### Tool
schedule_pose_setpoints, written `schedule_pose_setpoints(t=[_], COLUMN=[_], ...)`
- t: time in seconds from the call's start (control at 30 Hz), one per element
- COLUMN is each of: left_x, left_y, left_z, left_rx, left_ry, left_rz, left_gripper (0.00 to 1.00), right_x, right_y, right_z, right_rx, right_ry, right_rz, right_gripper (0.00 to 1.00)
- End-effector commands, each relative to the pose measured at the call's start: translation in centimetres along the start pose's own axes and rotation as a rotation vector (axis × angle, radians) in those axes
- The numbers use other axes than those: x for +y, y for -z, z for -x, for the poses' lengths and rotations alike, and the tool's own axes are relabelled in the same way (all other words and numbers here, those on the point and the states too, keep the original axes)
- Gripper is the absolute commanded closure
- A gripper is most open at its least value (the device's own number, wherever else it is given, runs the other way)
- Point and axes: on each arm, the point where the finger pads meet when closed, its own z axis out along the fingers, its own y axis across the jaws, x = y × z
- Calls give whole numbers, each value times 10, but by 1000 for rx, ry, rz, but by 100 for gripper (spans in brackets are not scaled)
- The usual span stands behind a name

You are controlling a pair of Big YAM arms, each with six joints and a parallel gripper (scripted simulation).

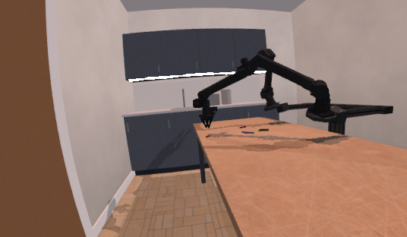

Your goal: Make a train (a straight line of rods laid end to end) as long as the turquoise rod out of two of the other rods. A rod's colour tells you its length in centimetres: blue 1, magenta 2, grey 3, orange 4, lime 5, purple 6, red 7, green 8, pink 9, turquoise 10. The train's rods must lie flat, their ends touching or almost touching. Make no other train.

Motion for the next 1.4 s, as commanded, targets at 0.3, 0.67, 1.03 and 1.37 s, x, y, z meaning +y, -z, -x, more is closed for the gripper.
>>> schedule_pose_setpoints(t=[0.3,0.67,1.03,1.37], left_x=[16,12,16,14], left_y=[21,5,-5,-24], left_z=[-10,-10,-10,-11], left_rx=[8,5,8,8], left_ry=[2,1,6,7], left_rz=[40,22,40,34], left_gripper=[77,77,77,77], right_x=[-6,-6,-6,-6], right_y=[8,8,8,8], right_z=[49,49,49,49], right_rx=[-74,-74,-74,-74], right_ry=[12,12,12,12], right_rz=[-10,-10,-10,-10], right_gripper=[0,0,0,0])
